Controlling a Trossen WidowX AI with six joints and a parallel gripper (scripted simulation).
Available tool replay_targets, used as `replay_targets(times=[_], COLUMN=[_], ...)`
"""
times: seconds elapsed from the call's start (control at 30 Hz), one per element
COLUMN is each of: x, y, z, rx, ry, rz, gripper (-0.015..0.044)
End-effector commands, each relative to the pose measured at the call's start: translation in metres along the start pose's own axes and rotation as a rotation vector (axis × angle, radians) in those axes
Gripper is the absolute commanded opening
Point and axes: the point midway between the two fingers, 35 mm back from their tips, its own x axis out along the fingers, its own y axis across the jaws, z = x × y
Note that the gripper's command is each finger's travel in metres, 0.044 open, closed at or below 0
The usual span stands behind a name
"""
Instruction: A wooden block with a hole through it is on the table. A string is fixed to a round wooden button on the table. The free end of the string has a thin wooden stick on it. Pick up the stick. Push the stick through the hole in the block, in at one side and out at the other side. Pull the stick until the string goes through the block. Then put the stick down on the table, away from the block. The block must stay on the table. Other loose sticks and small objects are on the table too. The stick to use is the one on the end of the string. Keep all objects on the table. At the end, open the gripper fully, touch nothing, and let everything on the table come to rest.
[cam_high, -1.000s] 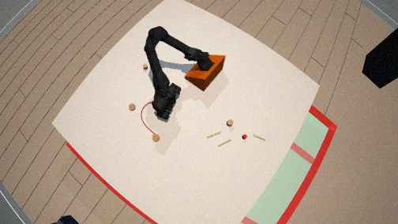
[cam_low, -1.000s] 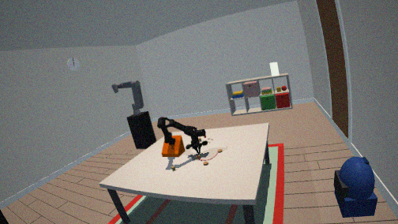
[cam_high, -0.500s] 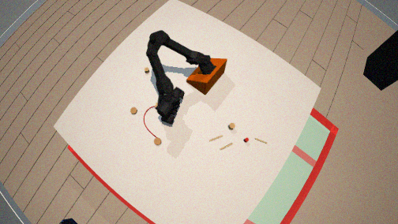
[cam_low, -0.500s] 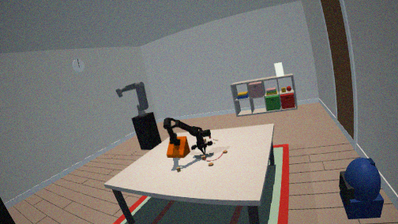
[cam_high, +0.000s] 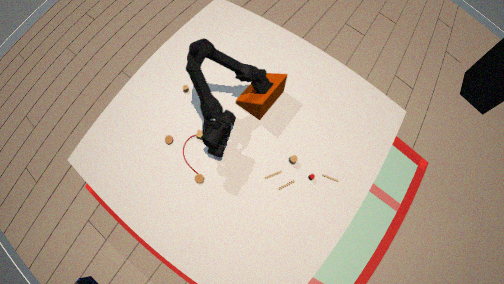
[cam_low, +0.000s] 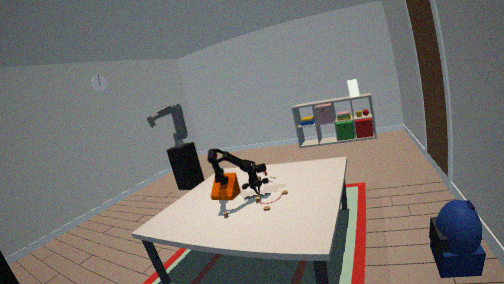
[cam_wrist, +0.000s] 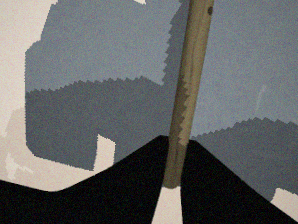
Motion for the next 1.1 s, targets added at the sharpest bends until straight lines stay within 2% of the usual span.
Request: replay_targets(times=[0.0, 0.7, 1.07], x=[0.001, -0.003, 0.008], y=[-0.002, -0.006, -0.004], z=[-0.006, -0.021, -0.034], rx=[-0.011, -0.036, -0.041], ry=[0.006, 0.009, 0.006], rz=[-0.002, 0.010, -0.079], gripper=[0.0000, 0.0000, 0.0000])
